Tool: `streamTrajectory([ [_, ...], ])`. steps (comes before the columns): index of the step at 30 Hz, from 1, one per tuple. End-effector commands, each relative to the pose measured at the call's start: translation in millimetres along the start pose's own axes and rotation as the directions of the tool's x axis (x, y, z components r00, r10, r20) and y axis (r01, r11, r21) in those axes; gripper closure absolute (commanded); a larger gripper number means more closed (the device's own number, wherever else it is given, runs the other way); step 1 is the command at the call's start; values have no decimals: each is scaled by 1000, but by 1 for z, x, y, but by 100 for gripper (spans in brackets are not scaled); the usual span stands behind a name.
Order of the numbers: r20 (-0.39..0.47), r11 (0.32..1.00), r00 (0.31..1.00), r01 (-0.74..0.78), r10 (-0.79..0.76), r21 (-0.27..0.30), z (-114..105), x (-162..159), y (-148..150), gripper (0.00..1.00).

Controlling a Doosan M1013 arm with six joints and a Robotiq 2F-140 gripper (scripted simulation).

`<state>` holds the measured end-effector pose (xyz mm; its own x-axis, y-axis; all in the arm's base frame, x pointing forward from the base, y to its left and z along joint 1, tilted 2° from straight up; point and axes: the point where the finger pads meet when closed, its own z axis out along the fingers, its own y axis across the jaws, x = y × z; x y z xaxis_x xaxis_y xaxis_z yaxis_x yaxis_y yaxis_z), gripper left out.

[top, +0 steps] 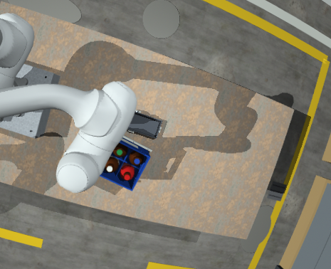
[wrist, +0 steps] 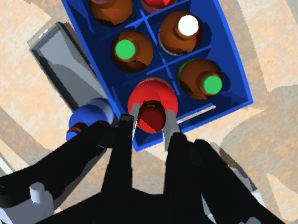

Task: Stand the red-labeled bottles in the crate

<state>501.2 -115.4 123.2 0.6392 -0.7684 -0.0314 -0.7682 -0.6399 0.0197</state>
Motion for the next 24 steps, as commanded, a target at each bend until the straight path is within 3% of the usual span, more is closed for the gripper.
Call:
streamTrajectory([
  [1,0,1000,1000,0,0,0,0,0,0,100],
  [24,0,1000,1000,0,0,0,16,0,0,100],
])
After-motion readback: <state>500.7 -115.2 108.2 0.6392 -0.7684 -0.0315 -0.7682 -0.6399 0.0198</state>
